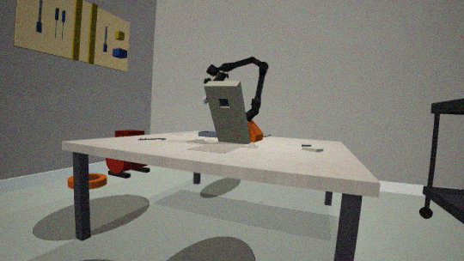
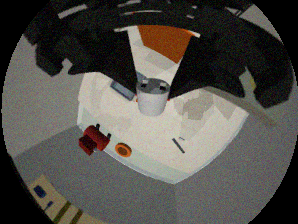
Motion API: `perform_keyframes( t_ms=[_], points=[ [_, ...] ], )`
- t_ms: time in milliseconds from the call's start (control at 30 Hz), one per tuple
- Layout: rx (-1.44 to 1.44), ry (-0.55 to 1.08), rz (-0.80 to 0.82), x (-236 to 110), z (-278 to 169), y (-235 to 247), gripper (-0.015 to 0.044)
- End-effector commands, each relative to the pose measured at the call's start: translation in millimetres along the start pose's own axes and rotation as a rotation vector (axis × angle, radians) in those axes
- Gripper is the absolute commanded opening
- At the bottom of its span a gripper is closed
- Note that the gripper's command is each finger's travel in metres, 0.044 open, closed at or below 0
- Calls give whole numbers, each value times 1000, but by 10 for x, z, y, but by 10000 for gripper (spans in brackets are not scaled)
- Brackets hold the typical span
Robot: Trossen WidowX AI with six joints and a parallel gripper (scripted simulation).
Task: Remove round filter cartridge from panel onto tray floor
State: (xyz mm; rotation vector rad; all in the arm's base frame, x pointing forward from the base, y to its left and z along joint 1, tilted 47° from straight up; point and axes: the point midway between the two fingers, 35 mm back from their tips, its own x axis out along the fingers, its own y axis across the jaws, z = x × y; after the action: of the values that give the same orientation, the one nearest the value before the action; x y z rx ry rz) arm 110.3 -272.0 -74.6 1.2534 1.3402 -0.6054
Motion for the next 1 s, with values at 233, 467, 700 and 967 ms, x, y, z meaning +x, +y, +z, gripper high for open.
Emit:
perform_keyframes(
  t_ms=[233, 467, 700, 967],
  points=[
    [167, -17, -104, 323, -182, -602, 0],
    [329, -19, -200, 631, -525, -1106, 0],
    [493, -9, -292, 901, -972, -1472, 0],
    [551, -2, -324, 992, -1151, -1566, 0]
  ],
)
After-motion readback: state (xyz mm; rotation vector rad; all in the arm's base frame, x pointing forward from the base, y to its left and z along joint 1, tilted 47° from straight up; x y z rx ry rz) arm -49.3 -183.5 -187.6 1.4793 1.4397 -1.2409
